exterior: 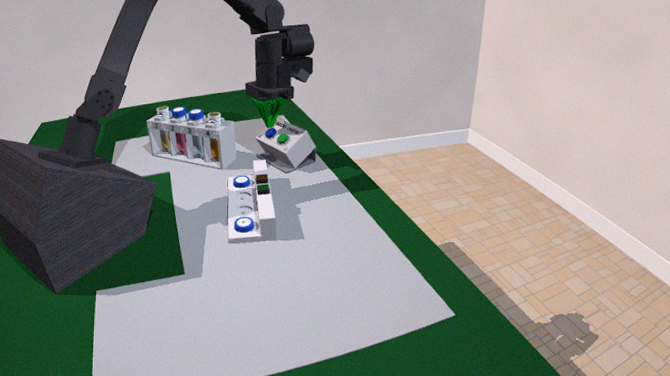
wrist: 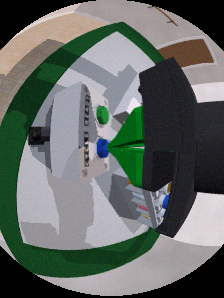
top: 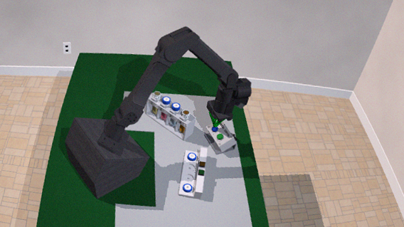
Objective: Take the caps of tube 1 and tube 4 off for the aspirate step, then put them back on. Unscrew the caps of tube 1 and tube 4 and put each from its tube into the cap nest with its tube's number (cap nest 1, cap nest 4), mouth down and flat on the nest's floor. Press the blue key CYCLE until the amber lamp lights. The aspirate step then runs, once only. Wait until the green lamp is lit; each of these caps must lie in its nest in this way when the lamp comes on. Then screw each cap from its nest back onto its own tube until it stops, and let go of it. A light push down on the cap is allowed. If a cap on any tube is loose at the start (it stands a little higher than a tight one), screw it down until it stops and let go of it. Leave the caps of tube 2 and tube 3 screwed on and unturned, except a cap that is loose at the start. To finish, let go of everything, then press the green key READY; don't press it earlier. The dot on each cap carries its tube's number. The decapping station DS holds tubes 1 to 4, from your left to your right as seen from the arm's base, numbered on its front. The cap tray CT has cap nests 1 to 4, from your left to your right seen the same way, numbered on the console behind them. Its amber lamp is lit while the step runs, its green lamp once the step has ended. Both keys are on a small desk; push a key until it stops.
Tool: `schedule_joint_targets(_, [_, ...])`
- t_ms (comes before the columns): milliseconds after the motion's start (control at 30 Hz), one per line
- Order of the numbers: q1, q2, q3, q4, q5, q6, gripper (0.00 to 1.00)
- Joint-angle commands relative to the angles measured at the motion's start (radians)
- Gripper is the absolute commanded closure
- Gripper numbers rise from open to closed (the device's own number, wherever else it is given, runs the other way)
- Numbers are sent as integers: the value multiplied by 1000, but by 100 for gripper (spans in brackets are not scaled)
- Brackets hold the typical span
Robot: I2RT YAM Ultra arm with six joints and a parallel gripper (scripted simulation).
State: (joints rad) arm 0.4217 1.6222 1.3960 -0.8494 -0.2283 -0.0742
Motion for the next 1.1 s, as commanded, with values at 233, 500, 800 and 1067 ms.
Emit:
schedule_joint_targets(233, [1, -8, 5, 4, 1, 2, 100])
schedule_joint_targets(500, [3, -5, 3, 10, 2, 4, 100])
schedule_joint_targets(800, [7, 6, -7, 31, 4, 8, 100])
schedule_joint_targets(1067, [10, 13, -13, 45, 5, 11, 100])
